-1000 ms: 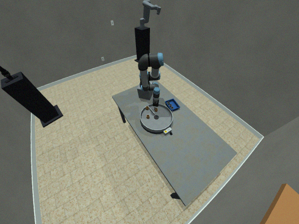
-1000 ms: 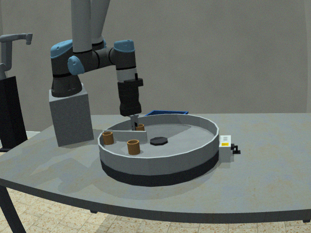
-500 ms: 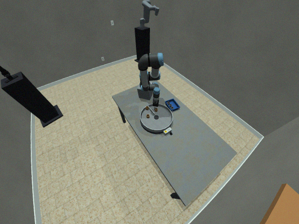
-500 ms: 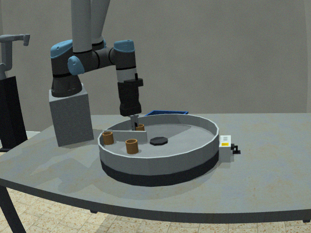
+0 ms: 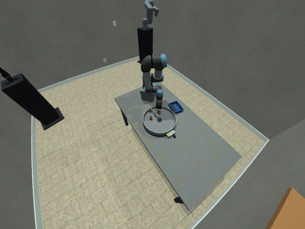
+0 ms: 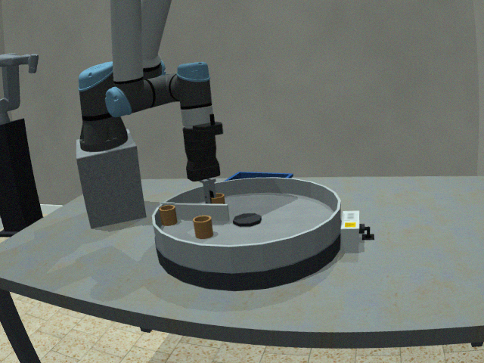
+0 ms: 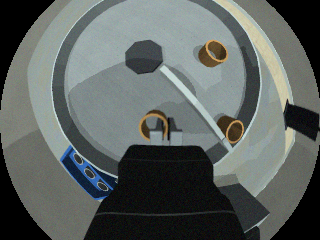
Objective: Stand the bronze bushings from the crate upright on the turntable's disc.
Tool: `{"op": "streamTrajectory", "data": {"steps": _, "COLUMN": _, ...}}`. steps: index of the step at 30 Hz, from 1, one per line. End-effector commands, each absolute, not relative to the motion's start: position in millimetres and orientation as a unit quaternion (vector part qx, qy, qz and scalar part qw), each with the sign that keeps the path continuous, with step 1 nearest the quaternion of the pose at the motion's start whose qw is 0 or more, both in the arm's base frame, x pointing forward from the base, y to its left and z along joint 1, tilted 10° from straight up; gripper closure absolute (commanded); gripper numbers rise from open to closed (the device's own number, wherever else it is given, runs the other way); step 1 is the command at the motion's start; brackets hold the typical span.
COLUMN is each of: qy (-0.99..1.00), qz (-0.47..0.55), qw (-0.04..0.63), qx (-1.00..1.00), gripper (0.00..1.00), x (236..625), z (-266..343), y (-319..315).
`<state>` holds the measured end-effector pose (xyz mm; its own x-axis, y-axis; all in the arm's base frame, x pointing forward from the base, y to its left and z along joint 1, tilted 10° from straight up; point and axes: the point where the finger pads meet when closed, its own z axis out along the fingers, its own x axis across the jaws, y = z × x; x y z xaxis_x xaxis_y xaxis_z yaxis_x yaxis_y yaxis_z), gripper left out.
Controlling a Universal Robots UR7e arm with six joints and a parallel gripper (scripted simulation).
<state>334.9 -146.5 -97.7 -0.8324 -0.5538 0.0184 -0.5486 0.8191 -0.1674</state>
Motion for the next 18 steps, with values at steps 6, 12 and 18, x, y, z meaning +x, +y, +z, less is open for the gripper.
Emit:
{"op": "streamTrajectory", "data": {"steps": 6, "qy": 0.954, "qz": -0.084, "qw": 0.016, "qx": -0.289, "gripper": 0.62, "x": 335.2, "z": -97.4, "y": -146.6}}
{"op": "streamTrajectory", "data": {"steps": 12, "qy": 0.954, "qz": -0.084, "qw": 0.016, "qx": -0.289, "gripper": 0.62, "x": 335.2, "z": -97.4, "y": -146.6}}
{"op": "streamTrajectory", "data": {"steps": 18, "qy": 0.954, "qz": -0.084, "qw": 0.016, "qx": -0.289, "gripper": 0.62, "x": 335.2, "z": -97.4, "y": -146.6}}
